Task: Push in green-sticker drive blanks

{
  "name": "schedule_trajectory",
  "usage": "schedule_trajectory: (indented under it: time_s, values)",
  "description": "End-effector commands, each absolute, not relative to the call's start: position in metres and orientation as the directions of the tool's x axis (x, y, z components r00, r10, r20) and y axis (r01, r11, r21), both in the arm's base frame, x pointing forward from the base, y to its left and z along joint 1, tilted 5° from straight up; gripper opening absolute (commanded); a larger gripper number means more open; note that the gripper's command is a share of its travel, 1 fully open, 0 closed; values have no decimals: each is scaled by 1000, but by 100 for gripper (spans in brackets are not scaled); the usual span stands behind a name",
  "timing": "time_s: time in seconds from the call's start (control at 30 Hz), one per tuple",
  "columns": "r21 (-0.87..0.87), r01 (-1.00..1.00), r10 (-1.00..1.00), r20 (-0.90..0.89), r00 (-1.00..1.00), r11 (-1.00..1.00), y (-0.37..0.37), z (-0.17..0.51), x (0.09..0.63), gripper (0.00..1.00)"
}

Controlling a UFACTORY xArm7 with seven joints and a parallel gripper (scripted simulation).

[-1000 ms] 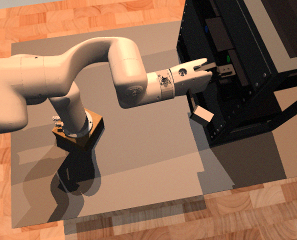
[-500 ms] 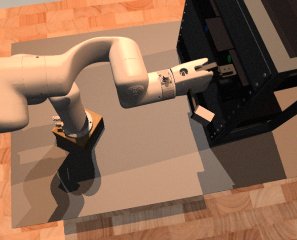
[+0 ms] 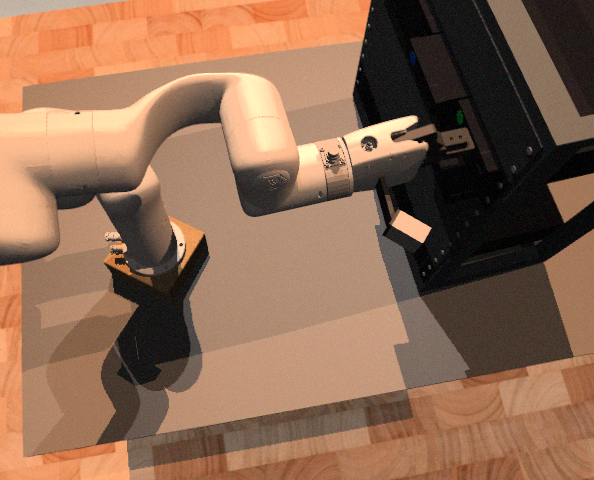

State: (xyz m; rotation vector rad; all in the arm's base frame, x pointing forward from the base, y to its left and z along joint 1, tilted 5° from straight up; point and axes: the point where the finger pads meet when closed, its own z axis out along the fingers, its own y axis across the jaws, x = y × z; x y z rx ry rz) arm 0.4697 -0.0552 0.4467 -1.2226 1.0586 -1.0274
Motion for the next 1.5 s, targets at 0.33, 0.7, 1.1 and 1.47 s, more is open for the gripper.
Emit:
schedule_trajectory:
  time_s: [0.33, 0.7, 1.1, 1.47]
  values:
    - [-997, 38, -977, -61, 206, 70, -56, 449, 472, 0]
    - [-997, 38, -977, -61, 206, 70, -55, 450, 475, 0]
    - [-997, 38, -977, -61, 206, 70, -57, 449, 466, 0]
    - [-997, 38, -977, -61, 206, 70, -67, 447, 418, 0]
